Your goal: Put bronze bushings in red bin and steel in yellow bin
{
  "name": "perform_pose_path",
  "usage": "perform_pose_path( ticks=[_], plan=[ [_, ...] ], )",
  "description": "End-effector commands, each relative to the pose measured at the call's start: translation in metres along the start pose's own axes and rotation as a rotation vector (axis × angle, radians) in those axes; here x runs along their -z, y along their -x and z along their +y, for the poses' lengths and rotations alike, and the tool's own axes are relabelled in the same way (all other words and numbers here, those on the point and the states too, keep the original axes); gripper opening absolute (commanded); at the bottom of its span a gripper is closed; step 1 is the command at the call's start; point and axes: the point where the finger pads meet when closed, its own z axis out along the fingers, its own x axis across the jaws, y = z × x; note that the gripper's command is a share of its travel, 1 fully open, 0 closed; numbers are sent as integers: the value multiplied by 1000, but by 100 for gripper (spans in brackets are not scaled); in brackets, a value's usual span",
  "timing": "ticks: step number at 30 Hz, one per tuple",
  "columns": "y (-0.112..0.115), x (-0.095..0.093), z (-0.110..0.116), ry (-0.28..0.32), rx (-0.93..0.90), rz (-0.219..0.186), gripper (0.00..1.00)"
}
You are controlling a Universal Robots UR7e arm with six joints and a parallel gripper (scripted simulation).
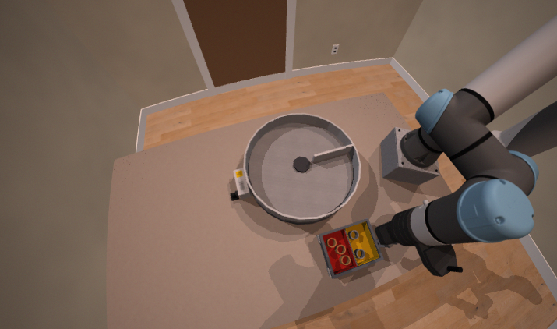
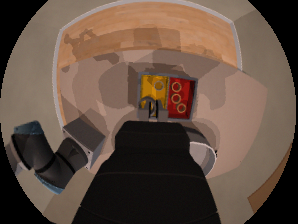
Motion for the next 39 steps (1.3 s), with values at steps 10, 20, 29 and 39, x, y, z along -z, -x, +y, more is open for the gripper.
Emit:
perform_pose_path(
  ticks=[10,20,29,39],
  plan=[
    [-1,0,0,-1,0,1,0],
    [-1,-24,0,-1,0,1,0],
    [-1,-49,0,-1,0,1,0],
    [-1,-74,0,-1,0,1,0]
  ],
)
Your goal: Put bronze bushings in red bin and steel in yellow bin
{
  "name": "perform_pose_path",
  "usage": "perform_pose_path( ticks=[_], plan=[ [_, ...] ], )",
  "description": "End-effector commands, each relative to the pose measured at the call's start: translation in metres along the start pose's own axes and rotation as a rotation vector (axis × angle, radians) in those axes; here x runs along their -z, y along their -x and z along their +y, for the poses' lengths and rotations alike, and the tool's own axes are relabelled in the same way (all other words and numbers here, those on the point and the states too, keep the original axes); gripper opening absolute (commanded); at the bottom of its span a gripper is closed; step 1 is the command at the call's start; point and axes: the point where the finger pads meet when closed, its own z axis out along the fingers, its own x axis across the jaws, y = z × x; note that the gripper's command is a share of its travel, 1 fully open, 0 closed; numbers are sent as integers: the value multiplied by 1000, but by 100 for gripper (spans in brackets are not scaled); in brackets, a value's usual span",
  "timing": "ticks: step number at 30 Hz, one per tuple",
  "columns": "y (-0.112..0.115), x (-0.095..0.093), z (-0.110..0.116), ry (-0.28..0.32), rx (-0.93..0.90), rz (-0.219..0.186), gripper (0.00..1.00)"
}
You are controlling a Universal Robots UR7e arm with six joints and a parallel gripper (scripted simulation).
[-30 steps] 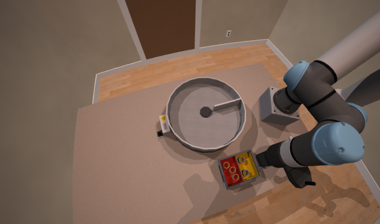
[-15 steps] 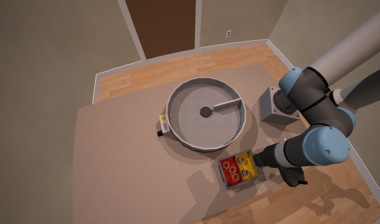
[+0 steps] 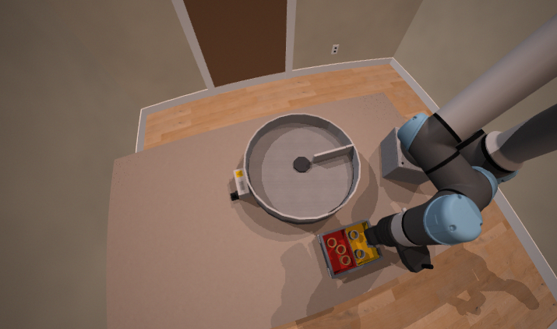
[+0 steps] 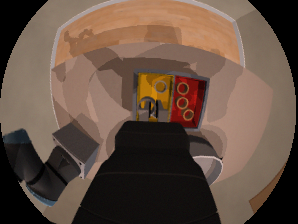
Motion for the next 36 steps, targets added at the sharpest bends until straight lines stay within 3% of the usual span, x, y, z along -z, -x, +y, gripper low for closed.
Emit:
perform_pose_path(
  ticks=[1,3,7,36],
  plan=[
    [-1,-14,-1,-1,0,3,0],
    [-1,-14,-1,-1,0,3,0],
    [-1,-34,-1,-1,0,3,0],
    [-2,-46,-1,-1,0,3,0]
  ],
)
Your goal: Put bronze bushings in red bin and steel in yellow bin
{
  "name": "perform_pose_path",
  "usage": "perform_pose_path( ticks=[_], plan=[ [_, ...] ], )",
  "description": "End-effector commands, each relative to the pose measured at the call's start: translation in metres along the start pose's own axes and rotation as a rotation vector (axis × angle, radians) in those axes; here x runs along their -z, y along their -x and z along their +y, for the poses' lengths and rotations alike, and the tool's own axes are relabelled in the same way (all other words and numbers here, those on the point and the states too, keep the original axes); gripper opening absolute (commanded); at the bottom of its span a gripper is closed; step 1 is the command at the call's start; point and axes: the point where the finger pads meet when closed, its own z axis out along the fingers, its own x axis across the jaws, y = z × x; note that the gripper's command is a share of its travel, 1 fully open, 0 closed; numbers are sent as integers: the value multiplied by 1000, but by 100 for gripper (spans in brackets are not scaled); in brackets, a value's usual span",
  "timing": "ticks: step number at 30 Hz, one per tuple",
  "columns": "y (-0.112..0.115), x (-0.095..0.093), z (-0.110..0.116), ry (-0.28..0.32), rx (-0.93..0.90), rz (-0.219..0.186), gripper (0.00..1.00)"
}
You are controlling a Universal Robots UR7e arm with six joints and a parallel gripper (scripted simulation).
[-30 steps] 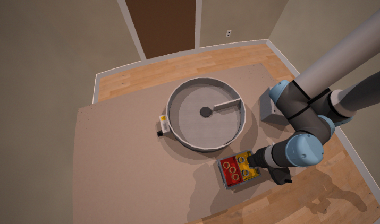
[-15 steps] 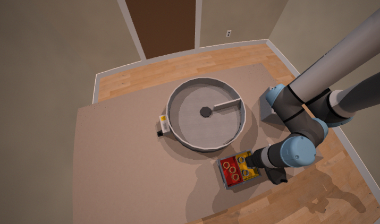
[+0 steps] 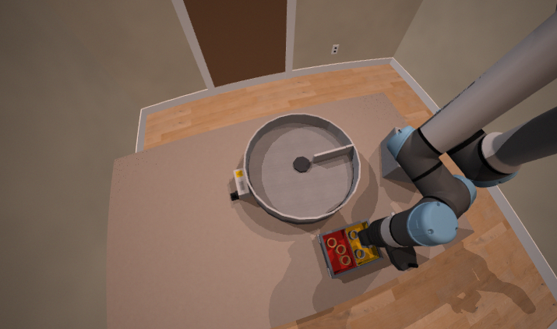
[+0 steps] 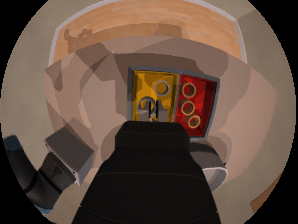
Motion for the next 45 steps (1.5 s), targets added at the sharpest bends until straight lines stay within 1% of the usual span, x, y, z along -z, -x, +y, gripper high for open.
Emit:
perform_pose_path(
  ticks=[1,6,21,30,40,45],
  plan=[
    [-1,-1,0,0,0,2,0],
    [-1,-1,0,0,0,2,0],
    [-1,-13,0,0,0,2,0],
    [-1,-13,0,0,0,2,0],
    [0,-19,0,0,0,1,0],
    [-1,-25,0,0,0,2,0]
  ],
)
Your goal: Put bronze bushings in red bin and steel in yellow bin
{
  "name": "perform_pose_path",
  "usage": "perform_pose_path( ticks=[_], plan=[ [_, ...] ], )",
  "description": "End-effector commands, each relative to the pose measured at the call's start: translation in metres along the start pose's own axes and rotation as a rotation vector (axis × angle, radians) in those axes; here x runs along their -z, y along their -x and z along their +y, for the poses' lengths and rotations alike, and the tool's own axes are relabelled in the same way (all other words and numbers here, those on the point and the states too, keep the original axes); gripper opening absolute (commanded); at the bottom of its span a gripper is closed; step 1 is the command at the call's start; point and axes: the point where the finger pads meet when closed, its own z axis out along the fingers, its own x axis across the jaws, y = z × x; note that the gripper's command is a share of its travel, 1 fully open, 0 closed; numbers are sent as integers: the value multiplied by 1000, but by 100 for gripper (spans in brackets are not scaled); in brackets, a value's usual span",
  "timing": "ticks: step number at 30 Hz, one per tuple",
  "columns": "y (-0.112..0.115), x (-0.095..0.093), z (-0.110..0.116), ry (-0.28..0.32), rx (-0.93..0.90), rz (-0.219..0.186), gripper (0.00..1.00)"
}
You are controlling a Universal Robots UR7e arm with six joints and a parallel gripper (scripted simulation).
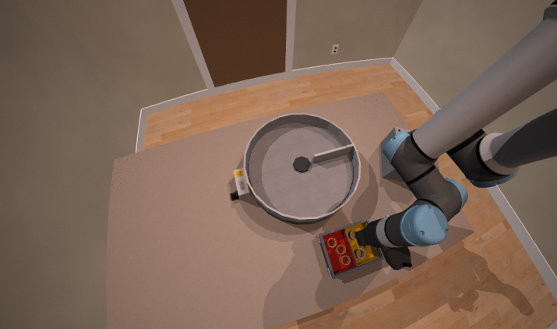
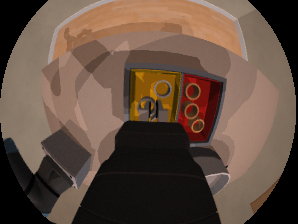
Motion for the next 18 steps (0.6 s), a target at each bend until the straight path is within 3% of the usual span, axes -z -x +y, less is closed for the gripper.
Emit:
perform_pose_path(
  ticks=[1,18],
  plan=[
    [0,-4,0,0,0,1,0],
    [0,-10,0,0,0,1,0]
  ],
)
